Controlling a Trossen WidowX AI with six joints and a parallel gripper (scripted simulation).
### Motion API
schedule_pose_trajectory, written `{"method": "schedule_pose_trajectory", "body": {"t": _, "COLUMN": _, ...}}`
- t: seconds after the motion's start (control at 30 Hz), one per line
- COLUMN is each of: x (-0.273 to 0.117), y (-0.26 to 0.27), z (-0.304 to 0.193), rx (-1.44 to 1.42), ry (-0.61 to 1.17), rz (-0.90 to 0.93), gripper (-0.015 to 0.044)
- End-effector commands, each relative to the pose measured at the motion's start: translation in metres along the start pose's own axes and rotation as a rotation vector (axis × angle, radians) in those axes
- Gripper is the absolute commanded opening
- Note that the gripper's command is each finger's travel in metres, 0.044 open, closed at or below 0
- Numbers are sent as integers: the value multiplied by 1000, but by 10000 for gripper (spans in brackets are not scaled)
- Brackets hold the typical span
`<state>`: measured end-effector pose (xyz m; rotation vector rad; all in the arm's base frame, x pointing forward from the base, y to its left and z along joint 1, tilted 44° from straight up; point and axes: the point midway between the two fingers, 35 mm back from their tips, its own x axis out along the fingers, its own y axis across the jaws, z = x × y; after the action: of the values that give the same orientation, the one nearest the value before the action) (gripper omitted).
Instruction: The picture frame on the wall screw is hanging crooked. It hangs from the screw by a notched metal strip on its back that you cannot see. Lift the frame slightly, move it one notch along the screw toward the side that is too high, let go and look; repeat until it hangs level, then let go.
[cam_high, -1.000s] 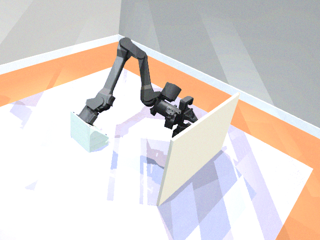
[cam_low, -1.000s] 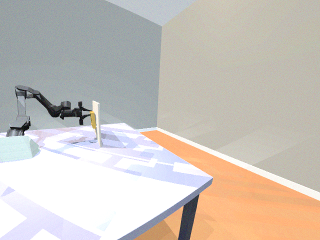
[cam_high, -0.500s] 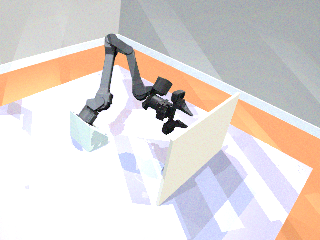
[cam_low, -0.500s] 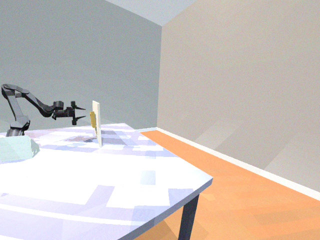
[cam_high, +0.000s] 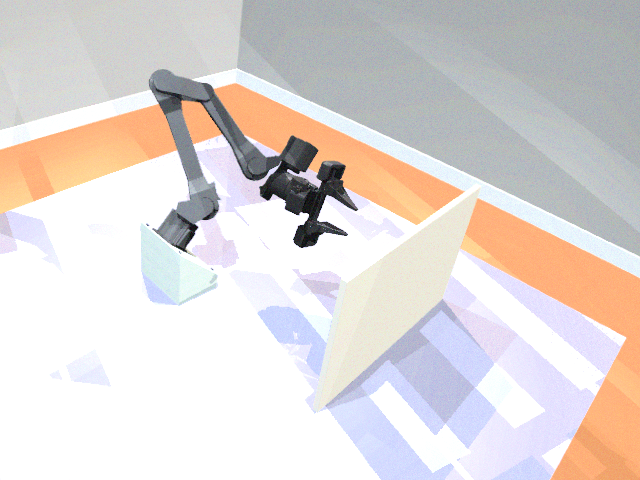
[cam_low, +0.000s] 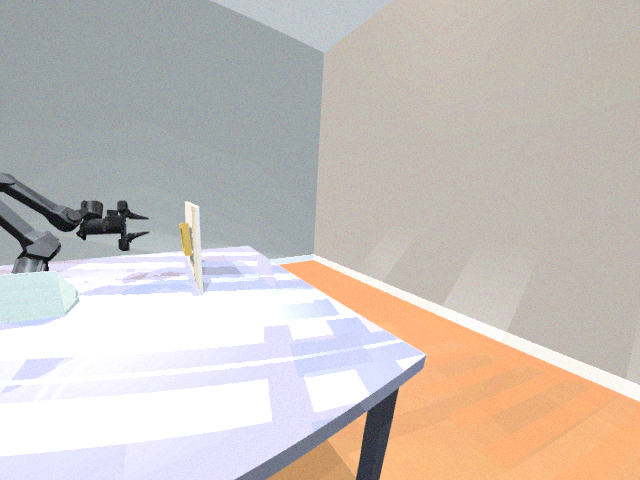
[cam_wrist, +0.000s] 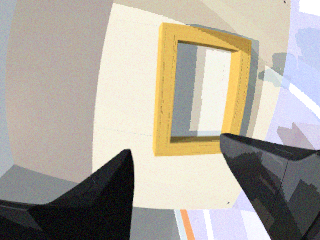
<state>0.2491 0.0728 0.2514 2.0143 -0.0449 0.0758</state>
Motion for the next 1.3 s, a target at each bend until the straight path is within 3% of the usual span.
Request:
{"method": "schedule_pose_trajectory", "body": {"t": 0.0, "x": -25, "y": 12, "z": -1, "rx": -33, "ry": -3, "rz": 8, "gripper": 260}}
{"method": "schedule_pose_trajectory", "body": {"t": 0.23, "x": -61, "y": 23, "z": 14, "rx": -93, "ry": -9, "rz": 1, "gripper": 260}}
{"method": "schedule_pose_trajectory", "body": {"t": 1.27, "x": -61, "y": 23, "z": 14, "rx": -93, "ry": -9, "rz": 1, "gripper": 260}}
